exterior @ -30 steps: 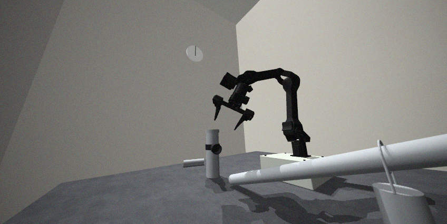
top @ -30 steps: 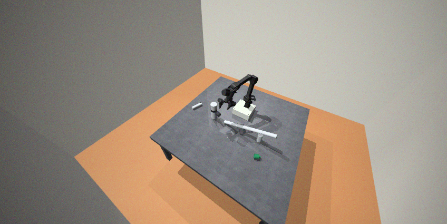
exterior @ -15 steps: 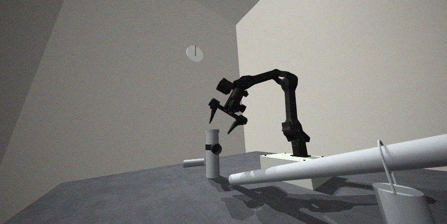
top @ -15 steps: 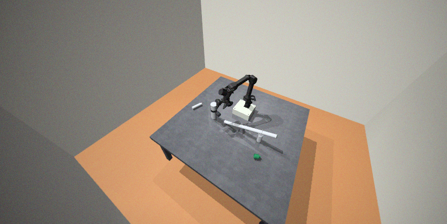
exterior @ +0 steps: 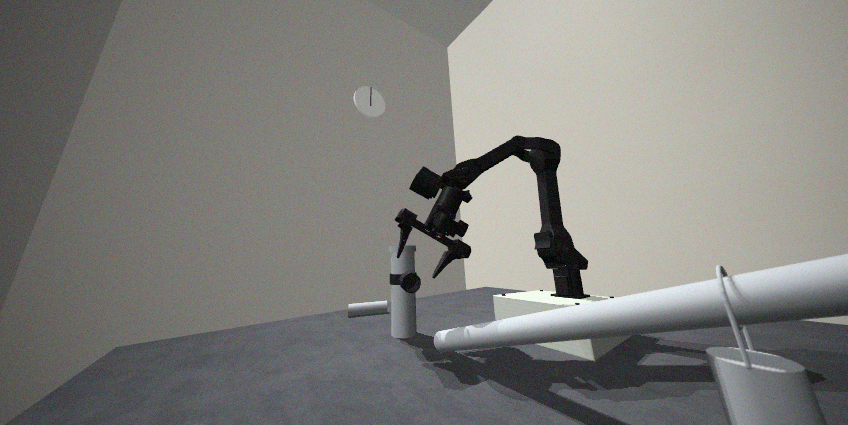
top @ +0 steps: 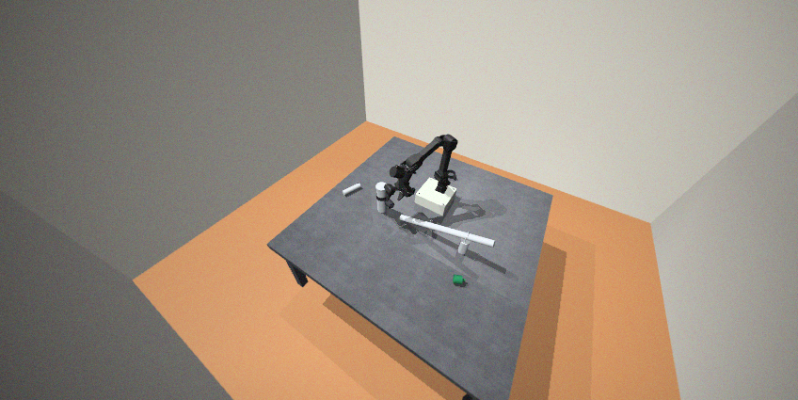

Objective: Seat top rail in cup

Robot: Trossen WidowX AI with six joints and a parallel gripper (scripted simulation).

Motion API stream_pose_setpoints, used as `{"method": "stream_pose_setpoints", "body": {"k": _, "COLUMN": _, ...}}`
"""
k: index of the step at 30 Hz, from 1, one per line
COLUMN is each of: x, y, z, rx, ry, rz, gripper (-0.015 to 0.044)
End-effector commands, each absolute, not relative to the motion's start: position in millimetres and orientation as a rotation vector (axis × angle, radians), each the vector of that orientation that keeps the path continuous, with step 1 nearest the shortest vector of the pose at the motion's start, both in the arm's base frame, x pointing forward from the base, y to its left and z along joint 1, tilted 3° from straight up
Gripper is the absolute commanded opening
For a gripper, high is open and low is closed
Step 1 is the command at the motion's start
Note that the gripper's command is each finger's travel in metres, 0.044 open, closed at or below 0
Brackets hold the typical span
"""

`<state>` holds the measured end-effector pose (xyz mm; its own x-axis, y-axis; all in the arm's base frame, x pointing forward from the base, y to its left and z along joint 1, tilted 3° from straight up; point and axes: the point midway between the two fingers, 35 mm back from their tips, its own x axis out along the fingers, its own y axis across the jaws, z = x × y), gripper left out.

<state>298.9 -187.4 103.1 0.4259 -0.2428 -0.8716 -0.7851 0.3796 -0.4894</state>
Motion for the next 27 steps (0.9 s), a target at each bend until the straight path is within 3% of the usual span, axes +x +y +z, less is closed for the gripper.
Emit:
{"method": "stream_pose_setpoints", "body": {"k": 1, "x": 302, "y": -189, "z": 96, "rx": -1.171, "ry": 1.118, "rz": 0.467, "gripper": 0.044}}
{"method": "stream_pose_setpoints", "body": {"k": 27, "x": 320, "y": -199, "z": 59, "rx": -1.172, "ry": 1.117, "rz": 0.466, "gripper": 0.044}}
